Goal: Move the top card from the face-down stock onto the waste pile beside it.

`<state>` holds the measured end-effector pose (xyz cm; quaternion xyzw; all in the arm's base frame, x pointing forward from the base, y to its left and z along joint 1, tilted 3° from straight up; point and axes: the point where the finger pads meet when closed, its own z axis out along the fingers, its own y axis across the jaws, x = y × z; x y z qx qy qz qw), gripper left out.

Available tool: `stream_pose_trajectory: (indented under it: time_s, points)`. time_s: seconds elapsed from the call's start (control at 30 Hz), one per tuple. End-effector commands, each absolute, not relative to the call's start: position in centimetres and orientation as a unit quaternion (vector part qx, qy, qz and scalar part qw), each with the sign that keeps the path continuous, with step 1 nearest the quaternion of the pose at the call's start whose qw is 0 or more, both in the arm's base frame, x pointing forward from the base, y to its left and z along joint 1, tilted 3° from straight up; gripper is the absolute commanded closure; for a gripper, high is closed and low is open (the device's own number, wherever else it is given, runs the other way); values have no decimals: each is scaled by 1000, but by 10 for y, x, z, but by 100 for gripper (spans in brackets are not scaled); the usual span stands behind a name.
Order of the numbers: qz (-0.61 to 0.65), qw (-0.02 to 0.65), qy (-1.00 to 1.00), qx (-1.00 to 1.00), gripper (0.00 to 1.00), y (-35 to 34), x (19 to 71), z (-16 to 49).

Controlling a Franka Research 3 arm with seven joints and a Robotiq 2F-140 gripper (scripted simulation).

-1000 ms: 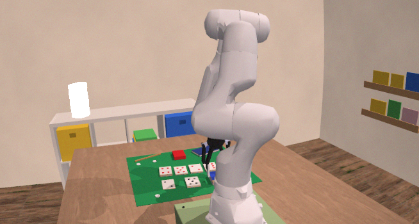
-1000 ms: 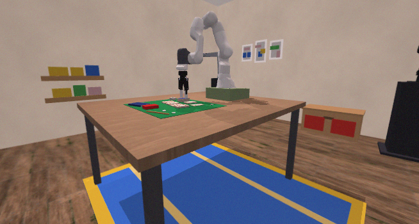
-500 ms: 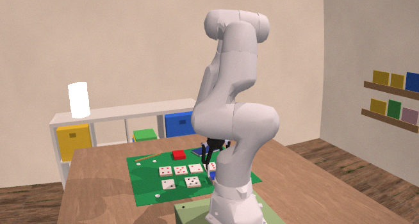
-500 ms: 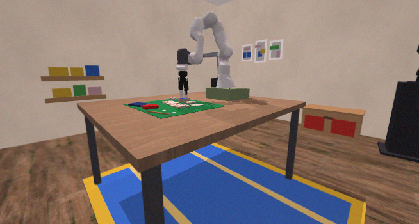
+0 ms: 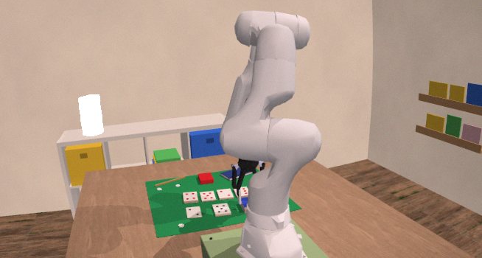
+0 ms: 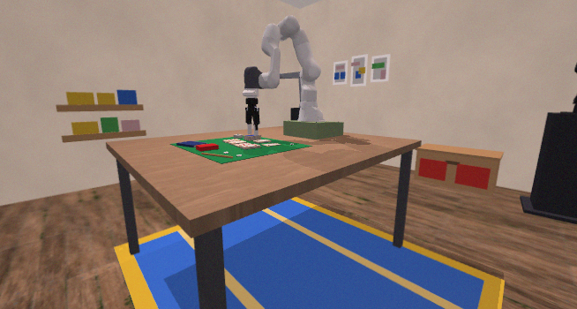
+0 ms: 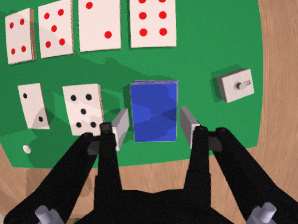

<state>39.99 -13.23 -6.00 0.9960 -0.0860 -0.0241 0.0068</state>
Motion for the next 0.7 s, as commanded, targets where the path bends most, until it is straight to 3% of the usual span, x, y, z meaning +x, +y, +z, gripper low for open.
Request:
stream_pose_trajectory:
  time_s: [0.0,0.67]
  points:
    - [-22,7,-88,996,50,-133,402,-60]
    - [-22,7,-88,996,50,-134,403,-59]
